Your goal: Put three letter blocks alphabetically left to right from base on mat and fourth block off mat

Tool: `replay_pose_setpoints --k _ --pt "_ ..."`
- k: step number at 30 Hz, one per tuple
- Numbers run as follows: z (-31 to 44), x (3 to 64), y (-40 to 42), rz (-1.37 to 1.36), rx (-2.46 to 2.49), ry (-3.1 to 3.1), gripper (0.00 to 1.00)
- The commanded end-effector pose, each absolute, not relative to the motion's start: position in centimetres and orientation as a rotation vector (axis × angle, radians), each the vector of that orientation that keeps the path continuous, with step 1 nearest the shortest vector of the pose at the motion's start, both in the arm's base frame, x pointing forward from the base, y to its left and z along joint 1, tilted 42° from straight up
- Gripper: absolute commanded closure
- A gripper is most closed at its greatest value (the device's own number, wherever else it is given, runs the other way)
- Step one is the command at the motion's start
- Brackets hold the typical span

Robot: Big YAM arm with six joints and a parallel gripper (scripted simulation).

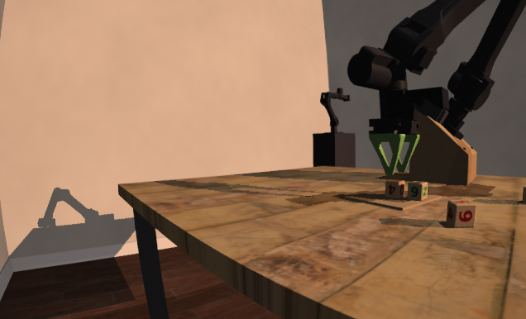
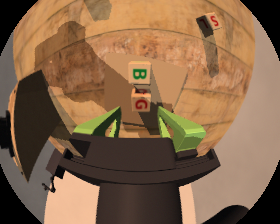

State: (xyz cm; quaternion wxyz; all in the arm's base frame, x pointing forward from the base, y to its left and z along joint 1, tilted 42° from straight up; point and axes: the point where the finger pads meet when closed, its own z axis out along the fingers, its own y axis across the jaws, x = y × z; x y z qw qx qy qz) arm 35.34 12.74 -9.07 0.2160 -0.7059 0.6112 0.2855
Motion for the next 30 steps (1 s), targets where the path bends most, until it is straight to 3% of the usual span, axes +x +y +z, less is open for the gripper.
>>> replay_pose_setpoints --k 1,30 --pt "-7.5 38.0 11.7 0.721 -1.945 1.667 0.43" --pt "-5.4 38.4 9.8 0.716 -1.947 1.667 0.43"
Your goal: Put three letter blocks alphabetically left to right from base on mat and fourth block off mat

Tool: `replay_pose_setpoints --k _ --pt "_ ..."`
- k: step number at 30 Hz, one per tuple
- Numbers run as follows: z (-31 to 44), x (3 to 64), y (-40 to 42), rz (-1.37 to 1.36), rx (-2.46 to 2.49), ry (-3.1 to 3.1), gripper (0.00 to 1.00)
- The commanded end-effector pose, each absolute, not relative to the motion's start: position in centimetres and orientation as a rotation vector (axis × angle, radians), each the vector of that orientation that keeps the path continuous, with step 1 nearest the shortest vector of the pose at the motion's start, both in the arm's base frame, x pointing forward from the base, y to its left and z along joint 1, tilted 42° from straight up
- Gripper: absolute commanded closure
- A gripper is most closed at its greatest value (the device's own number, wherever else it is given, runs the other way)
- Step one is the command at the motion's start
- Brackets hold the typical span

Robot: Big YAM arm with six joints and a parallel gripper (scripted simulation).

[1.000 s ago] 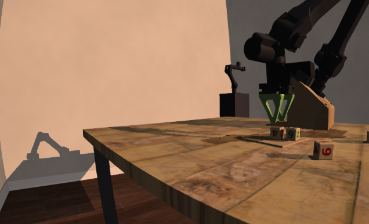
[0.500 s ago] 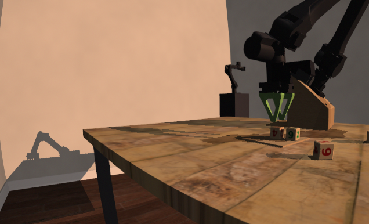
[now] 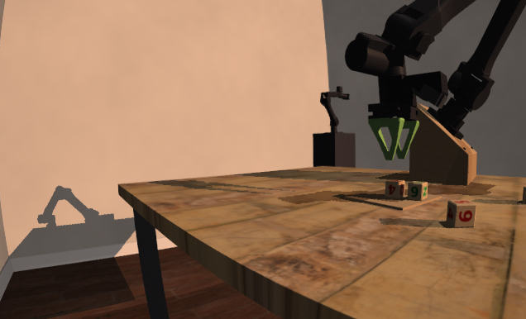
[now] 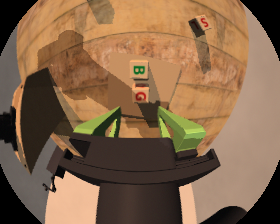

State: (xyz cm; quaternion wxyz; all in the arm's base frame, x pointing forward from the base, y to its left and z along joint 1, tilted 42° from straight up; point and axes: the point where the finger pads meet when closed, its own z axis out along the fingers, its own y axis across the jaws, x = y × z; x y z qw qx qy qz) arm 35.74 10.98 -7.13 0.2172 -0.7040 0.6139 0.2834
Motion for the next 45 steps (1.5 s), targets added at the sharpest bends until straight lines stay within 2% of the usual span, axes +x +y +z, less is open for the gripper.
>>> replay_pose_setpoints --k 1,16,17,32,45 --pt "-5.2 38.5 9.7 0.715 -1.947 1.667 0.43" --pt "-4.4 38.5 9.2 0.725 -1.964 1.654 0.43" --pt "-4.4 38.5 9.2 0.724 -1.964 1.653 0.0" --pt "-3.7 38.8 10.3 0.757 -1.937 1.709 0.0" --pt "3.7 46.3 20.1 0.949 -1.386 2.316 0.0"
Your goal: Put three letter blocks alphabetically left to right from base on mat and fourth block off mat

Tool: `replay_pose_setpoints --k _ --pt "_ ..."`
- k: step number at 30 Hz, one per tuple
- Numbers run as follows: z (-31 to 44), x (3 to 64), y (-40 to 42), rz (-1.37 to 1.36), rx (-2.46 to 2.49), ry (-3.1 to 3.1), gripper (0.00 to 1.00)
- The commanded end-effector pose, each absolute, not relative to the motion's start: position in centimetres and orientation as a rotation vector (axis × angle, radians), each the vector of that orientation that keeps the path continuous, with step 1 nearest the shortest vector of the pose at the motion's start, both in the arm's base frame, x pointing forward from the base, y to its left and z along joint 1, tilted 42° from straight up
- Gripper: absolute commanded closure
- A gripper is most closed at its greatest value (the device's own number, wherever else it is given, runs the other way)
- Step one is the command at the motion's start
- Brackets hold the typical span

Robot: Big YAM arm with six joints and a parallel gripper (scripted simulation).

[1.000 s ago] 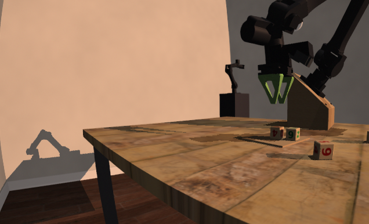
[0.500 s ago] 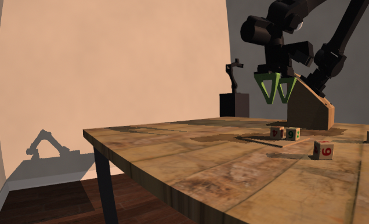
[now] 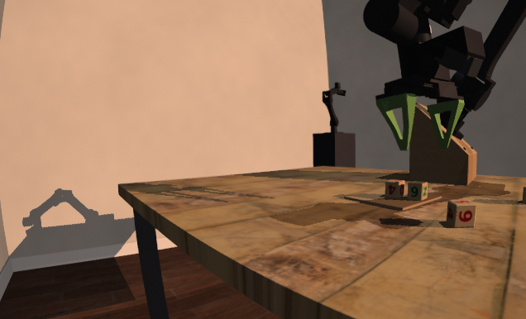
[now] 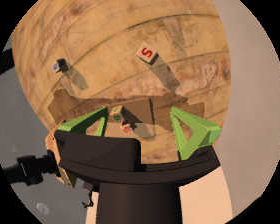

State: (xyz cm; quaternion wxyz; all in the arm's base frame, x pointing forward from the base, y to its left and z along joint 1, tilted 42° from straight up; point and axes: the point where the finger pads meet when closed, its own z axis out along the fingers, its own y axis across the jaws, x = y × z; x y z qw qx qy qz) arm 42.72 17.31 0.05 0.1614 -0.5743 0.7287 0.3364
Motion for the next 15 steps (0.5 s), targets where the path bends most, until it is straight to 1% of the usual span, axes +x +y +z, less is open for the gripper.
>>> replay_pose_setpoints --k 1,4,8,12,13,15 --pt "4.5 46.9 21.1 0.962 -1.344 2.345 0.0" --pt "5.1 47.2 21.9 0.977 -1.305 2.376 0.0" --pt "6.1 47.3 23.8 1.023 -1.095 2.539 0.0" --pt "5.6 47.0 24.0 1.038 -1.064 2.573 0.0" --pt "5.6 47.4 23.3 1.034 -1.042 2.578 0.35" --pt "5.6 47.5 23.1 1.033 -1.036 2.579 0.35"
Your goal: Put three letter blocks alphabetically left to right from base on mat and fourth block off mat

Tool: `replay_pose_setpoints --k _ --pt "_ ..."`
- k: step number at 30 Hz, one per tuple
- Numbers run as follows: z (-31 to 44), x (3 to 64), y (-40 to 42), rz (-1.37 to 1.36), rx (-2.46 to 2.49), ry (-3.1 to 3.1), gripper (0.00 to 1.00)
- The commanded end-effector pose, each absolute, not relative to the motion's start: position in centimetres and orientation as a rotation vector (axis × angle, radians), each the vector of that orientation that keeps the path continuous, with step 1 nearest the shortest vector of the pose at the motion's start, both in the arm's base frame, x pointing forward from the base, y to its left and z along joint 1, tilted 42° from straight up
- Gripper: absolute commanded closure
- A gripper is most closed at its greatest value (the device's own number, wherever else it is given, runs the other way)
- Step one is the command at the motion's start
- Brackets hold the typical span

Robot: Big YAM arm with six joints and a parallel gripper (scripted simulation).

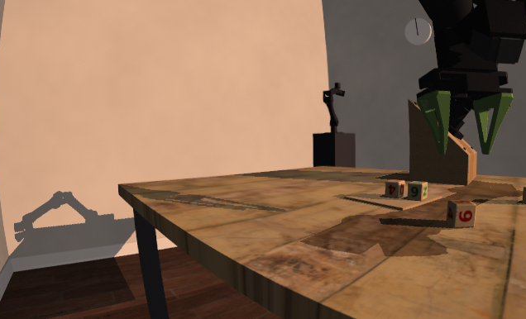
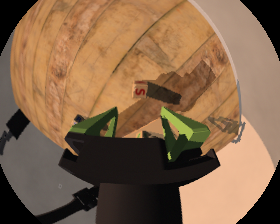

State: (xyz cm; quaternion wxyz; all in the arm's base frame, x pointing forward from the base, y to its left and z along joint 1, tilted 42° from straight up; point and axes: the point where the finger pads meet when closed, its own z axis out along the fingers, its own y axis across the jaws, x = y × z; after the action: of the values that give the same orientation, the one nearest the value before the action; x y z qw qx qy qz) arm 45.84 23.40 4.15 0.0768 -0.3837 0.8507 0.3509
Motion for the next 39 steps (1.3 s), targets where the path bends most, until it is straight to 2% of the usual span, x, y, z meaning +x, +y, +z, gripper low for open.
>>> replay_pose_setpoints --k 1,39 --pt "5.63 47.48 23.15 1.034 -1.037 2.578 0.35" --pt "5.26 47.15 23.46 1.041 -1.044 2.583 0.35"
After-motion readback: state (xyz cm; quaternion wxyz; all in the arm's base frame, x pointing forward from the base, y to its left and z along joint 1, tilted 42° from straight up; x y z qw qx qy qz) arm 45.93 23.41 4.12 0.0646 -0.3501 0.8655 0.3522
